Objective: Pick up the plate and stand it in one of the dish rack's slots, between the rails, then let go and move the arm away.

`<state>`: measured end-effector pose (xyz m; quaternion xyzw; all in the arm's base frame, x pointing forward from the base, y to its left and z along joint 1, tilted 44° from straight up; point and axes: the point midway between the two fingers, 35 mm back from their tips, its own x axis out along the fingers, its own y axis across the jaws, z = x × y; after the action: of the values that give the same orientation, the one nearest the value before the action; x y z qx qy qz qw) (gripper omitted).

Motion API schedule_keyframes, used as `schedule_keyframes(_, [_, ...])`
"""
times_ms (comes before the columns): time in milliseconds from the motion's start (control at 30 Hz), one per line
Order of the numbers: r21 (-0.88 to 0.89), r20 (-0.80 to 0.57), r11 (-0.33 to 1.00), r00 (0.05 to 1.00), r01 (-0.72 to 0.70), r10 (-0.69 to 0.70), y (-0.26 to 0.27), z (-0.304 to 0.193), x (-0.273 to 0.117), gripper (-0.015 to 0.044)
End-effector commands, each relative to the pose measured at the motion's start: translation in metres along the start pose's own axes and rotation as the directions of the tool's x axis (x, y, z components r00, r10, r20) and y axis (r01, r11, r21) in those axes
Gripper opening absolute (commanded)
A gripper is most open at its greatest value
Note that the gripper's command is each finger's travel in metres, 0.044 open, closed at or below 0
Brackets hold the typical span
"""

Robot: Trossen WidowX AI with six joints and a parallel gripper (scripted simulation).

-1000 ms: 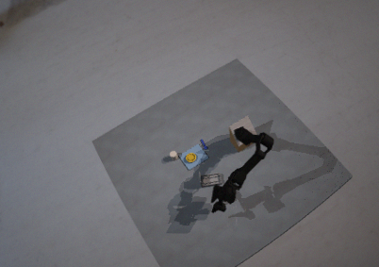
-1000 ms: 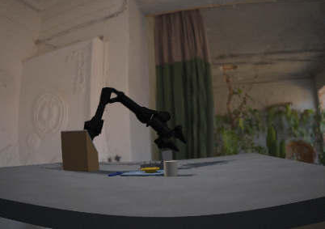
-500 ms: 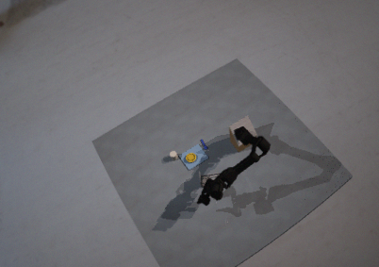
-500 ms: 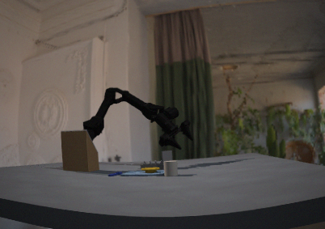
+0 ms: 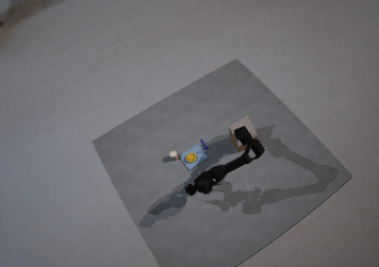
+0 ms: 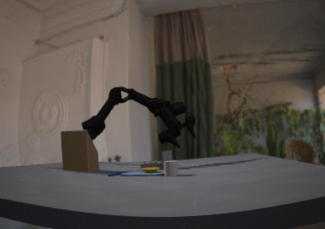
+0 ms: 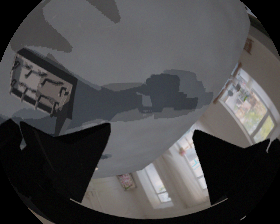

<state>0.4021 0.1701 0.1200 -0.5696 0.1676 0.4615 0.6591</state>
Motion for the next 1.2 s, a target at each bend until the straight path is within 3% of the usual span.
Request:
schedule_keyframes(0, [0.085, -0.01, 0.995, 0.999, -0.047, 0.048, 0.003, -0.017, 0.004, 0.04])
schedule_keyframes(533, [0.503, -0.004, 0.829, 0.958, -0.246, 0.286, 0.036, -0.096, 0.01, 0.04])
schedule_keyframes(1167, [0.882, 0.147, 0.34, 0.875, -0.327, 0.461, 0.081, -0.172, -0.005, 0.04])
